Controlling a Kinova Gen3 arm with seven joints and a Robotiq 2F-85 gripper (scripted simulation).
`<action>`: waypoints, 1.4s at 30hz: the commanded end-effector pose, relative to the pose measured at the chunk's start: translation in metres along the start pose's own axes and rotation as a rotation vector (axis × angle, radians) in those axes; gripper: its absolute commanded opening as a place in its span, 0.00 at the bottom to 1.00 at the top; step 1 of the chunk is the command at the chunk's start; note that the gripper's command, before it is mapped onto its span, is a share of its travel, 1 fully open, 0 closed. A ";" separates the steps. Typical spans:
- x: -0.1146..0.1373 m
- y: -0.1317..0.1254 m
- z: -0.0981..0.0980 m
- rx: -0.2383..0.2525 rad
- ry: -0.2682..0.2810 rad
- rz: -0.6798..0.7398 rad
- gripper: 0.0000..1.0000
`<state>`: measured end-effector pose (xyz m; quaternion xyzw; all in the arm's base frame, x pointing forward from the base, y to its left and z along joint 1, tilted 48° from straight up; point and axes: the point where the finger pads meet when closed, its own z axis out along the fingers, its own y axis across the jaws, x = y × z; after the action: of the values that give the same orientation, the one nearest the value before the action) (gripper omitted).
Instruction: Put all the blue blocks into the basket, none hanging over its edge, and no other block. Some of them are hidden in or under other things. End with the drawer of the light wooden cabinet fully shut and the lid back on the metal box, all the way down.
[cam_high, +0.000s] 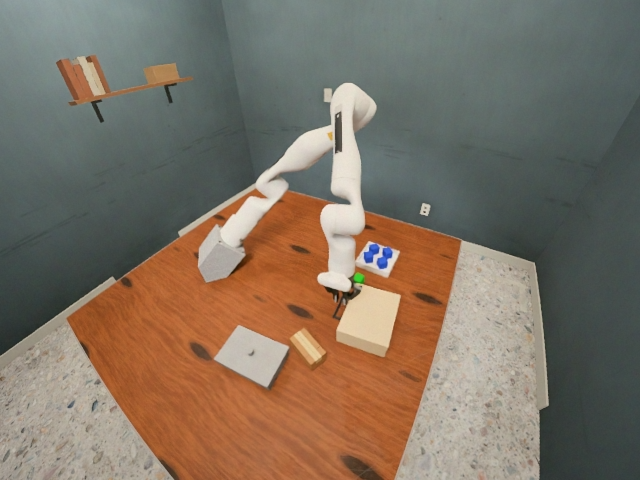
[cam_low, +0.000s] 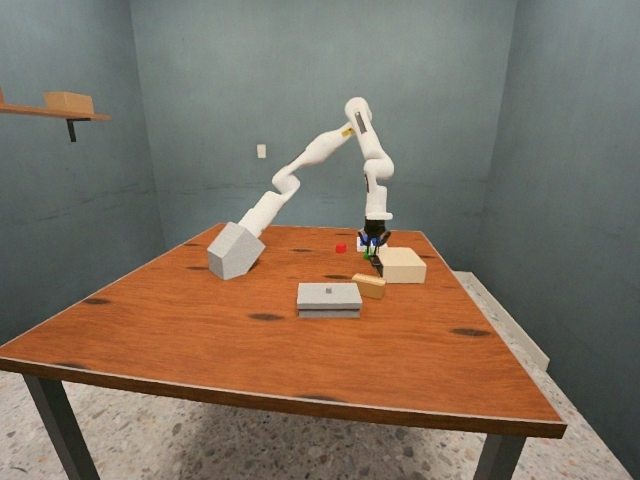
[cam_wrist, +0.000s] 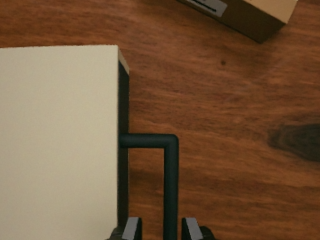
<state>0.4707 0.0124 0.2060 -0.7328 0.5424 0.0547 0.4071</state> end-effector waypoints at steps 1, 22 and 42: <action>0.003 -0.002 -0.018 0.005 0.012 0.001 0.30; 0.003 -0.001 -0.083 0.004 0.013 0.002 0.30; 0.003 -0.001 -0.094 0.004 0.013 0.002 0.30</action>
<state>0.4409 -0.0482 0.2664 -0.7322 0.5436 0.0492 0.4074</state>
